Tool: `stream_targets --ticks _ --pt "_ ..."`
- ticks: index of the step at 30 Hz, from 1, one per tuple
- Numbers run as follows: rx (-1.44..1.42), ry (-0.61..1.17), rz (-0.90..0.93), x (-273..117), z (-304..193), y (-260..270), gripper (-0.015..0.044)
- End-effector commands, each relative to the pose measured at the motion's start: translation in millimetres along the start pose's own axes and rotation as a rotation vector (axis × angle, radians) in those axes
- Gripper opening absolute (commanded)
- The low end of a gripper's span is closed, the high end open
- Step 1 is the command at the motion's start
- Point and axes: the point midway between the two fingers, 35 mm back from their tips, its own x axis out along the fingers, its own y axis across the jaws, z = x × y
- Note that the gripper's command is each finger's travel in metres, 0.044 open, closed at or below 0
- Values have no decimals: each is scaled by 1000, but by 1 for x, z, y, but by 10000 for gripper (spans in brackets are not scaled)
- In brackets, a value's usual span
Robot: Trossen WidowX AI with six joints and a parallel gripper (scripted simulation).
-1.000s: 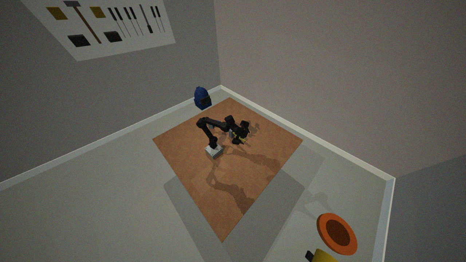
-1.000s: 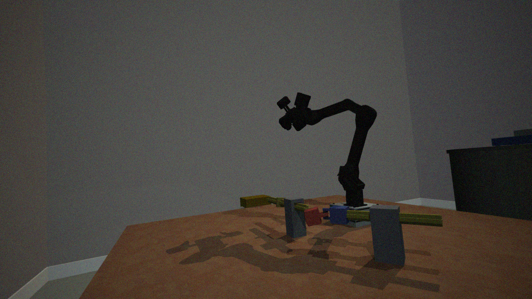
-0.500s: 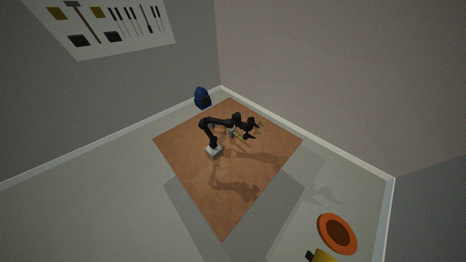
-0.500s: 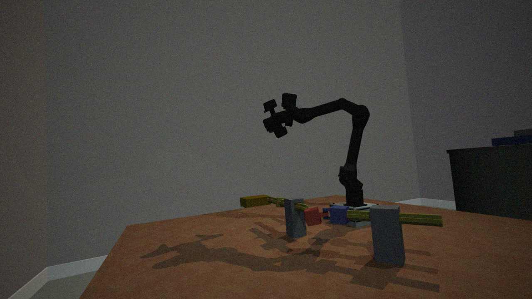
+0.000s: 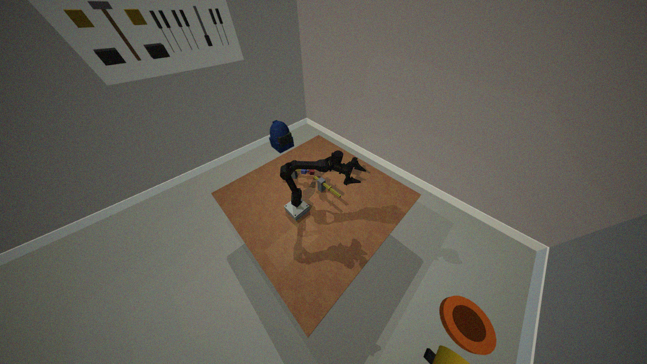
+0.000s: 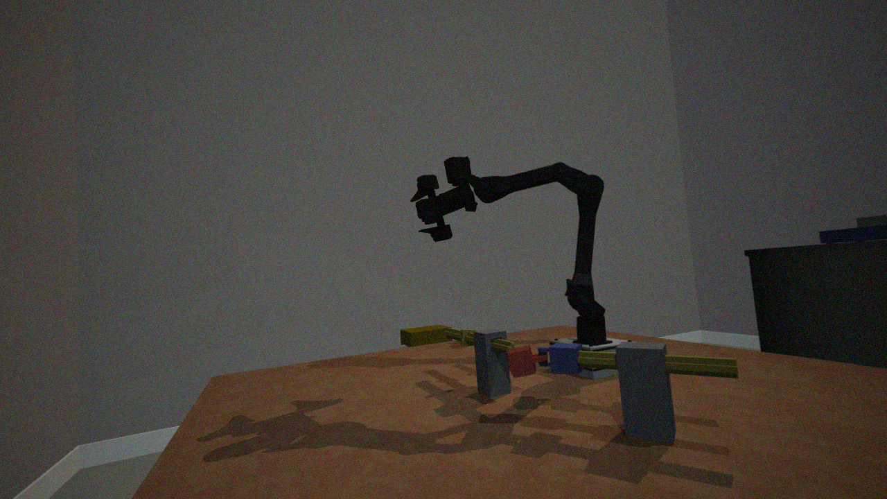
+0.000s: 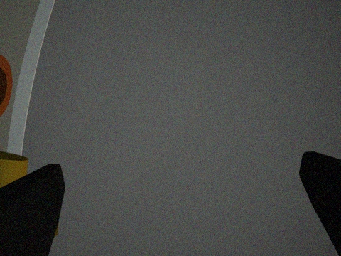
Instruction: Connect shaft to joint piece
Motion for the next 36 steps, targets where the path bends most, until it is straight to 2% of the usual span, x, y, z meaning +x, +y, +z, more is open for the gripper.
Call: stream_targets --ticks 1,13,23,28,36 --pt "68 -112 77 -1 42 16 440" --pt "265 -335 354 -36 144 58 440" --pt "376 -439 651 -93 216 97 440" --pt "404 -457 808 -131 245 118 440" --pt "462 -376 1069 -190 275 151 440"
